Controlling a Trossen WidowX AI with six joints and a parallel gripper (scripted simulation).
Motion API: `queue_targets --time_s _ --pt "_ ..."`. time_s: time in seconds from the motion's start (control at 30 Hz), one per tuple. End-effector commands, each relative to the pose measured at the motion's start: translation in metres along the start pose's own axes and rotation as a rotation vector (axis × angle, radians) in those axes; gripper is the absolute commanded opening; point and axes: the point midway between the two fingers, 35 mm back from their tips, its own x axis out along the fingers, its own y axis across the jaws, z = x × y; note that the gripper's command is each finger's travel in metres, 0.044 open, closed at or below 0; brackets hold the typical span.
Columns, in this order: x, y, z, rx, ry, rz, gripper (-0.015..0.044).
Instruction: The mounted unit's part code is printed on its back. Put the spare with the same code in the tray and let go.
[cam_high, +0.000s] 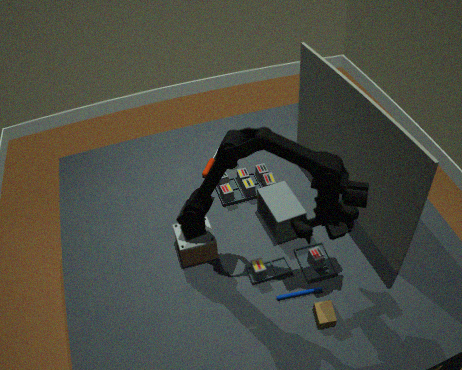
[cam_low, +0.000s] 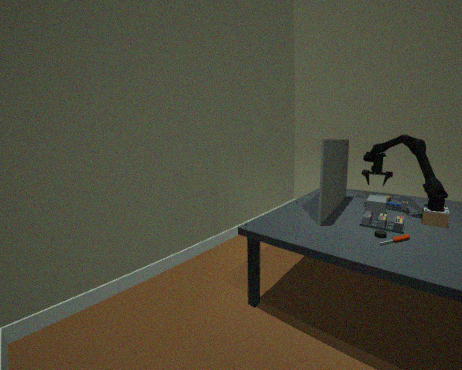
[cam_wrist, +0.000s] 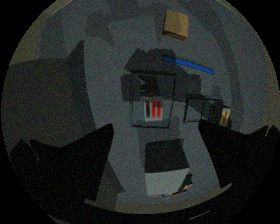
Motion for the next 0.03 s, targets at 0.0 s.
queue_targets --time_s 0.0 --pt "0.0002 0.0002 0.0001 0.000 0.000 0.000 0.0440"
